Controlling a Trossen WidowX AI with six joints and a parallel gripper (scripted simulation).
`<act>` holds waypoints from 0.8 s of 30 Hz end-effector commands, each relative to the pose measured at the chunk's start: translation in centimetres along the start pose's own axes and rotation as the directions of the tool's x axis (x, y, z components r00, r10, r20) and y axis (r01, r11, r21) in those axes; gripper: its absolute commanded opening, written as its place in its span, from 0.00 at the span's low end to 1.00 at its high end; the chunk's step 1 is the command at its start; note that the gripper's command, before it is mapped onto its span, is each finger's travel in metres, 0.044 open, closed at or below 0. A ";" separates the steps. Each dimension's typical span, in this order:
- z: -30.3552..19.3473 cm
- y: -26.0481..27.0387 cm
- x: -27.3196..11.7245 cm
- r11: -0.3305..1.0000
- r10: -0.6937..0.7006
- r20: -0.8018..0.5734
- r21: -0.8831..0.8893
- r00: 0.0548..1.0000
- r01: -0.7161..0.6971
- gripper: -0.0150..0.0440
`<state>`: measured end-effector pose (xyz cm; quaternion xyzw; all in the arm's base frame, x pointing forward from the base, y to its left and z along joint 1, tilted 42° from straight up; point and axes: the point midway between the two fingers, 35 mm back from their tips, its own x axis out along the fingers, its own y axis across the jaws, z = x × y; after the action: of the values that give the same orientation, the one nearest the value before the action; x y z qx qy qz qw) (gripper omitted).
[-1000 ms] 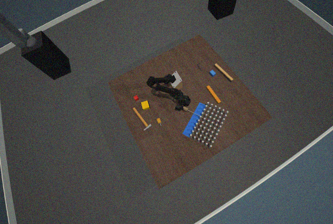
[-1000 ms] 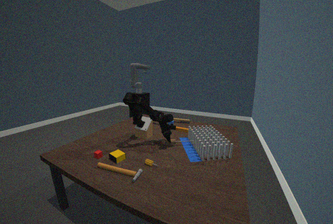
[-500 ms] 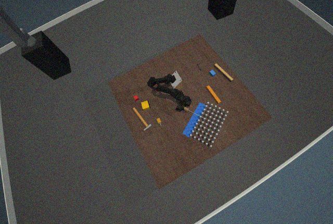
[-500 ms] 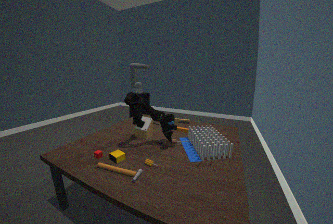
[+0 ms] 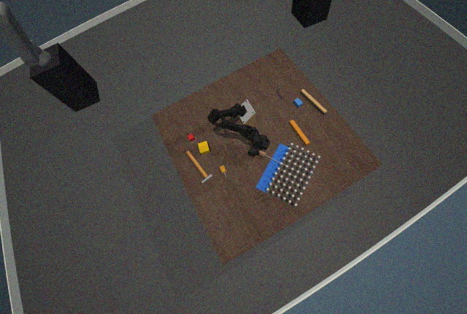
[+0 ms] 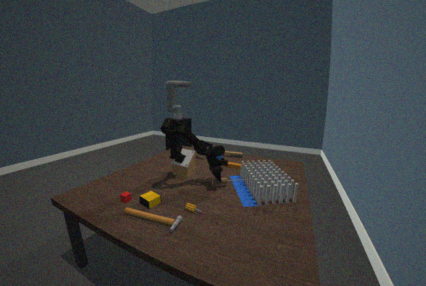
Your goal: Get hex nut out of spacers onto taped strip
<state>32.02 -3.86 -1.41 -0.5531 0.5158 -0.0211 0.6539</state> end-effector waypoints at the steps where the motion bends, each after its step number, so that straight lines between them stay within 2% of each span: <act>1: 0.5 -0.2 0.0 1.000 -0.006 0.005 0.007 1.000 0.006 0.25; 24: 1.8 -0.2 0.5 1.000 -0.007 0.006 0.008 1.000 0.006 0.25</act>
<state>33.26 -3.17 -1.94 -0.5530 0.5156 -0.0211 0.6542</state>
